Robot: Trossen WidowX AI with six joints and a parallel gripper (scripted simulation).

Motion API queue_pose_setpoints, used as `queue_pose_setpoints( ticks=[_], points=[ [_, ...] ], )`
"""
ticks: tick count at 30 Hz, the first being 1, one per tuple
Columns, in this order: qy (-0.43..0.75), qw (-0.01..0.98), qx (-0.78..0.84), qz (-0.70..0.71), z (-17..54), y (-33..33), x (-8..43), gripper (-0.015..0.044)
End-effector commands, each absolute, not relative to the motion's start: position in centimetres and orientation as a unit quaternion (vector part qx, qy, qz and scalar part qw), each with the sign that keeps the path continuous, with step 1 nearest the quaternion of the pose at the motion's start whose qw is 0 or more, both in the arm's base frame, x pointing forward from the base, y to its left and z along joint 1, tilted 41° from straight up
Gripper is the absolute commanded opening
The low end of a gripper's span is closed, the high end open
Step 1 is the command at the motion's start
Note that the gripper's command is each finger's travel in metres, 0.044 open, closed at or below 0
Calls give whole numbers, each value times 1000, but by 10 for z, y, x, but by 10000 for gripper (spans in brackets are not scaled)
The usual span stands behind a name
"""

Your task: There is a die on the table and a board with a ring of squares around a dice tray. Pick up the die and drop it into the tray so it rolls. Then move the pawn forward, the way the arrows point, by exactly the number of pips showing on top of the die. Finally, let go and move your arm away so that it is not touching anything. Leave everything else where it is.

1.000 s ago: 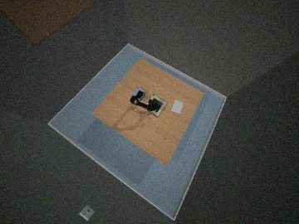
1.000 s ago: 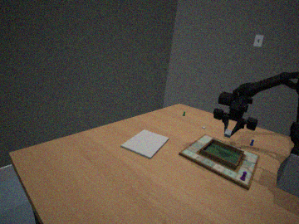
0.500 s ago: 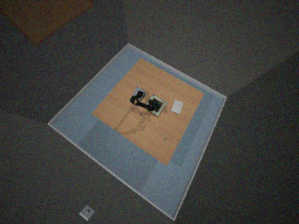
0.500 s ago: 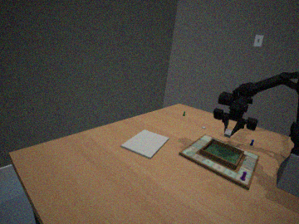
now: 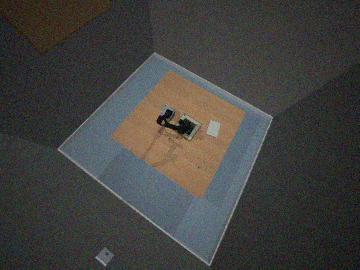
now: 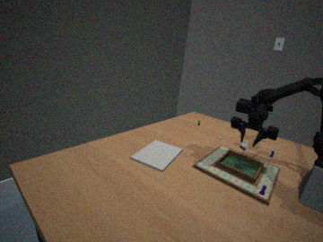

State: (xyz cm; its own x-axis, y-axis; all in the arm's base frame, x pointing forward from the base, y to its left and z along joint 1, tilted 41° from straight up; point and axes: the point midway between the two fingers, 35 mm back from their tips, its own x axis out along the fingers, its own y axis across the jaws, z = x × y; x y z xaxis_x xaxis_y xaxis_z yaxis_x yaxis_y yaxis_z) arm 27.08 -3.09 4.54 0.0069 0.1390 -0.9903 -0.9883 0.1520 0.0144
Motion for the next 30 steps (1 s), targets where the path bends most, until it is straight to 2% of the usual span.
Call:
queue_pose_setpoints(
  ticks=[1,6,8,13,16,23,30],
  points=[
    [494,572,-428,495,71,-10,276,315],
    [494,572,-428,495,73,-8,276,440],
    [521,551,-434,486,66,-8,274,440],
    [663,393,-523,364,32,-15,269,440],
    [685,323,-589,282,27,-14,274,440],
    [680,340,-571,309,26,-13,271,440],
    [730,454,-487,153,3,13,259,256]
  ],
)
